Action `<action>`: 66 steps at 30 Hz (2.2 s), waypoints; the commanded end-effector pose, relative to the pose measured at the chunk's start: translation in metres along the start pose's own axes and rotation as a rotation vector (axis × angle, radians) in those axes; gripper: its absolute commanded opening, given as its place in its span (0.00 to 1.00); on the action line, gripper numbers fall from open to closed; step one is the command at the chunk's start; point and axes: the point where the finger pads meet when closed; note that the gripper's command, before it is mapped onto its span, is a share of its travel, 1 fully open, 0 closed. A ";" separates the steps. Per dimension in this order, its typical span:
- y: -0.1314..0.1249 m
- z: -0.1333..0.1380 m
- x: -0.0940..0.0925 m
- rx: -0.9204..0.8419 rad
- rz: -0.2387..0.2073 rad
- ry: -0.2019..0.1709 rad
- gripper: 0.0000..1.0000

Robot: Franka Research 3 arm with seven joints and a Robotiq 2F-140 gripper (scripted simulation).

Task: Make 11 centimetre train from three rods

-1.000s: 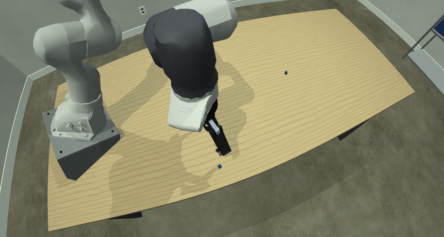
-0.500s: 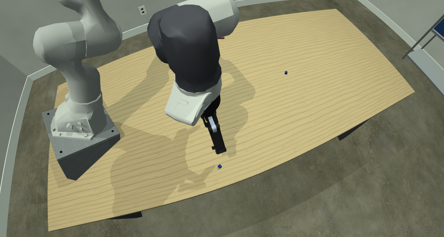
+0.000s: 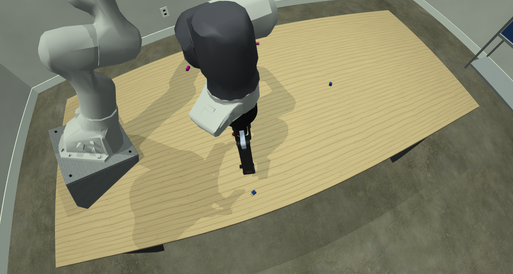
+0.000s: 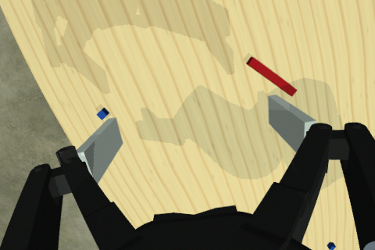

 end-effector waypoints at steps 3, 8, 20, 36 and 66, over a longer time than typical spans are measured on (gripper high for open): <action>-0.005 0.005 0.000 0.197 0.009 0.001 1.00; -0.008 0.008 0.000 0.266 0.011 0.002 1.00; -0.014 0.016 0.001 0.443 0.014 0.005 1.00; -0.018 0.022 0.002 0.580 0.016 0.009 1.00; -0.018 0.022 0.002 0.580 0.016 0.009 1.00</action>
Point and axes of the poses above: the point where the finger pads meet when closed, its own x axis out along the fingers, its own z axis across the jaws, y = z × x, and after that the axes turned 12 degrees about -x, right-handed
